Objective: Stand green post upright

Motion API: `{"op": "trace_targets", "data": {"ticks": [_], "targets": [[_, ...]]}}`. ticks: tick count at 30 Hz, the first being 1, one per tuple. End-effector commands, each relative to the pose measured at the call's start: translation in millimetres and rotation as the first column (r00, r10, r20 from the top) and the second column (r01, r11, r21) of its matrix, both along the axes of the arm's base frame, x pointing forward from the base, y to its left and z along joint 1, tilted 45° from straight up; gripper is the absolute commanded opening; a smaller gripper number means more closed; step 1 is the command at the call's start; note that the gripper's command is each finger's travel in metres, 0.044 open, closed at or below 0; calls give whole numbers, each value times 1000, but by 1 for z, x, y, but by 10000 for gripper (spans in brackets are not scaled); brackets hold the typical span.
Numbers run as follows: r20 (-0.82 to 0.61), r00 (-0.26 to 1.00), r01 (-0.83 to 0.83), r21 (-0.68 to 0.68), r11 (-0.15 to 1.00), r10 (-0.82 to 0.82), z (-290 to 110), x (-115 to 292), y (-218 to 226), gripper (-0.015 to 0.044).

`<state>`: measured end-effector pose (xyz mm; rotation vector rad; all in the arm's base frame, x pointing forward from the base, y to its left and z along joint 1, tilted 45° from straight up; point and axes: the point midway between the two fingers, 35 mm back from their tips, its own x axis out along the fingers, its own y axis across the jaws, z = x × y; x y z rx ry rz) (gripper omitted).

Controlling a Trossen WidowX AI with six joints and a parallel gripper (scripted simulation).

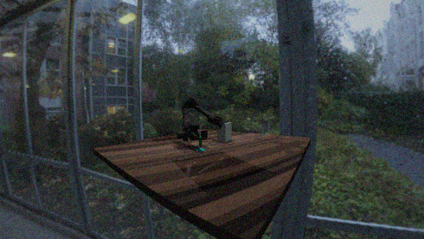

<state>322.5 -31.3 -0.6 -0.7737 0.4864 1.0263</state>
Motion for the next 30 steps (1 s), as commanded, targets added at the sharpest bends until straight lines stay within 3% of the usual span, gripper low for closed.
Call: {"op": "trace_targets", "data": {"ticks": [1,16,30], "targets": [[8,1000,-4,0,1000,4,-6,3,-7,23],[0,1000,0,-2,1000,0,-15,5,-14,23],[0,1000,0,-2,1000,0,-15,5,-14,390]]}}
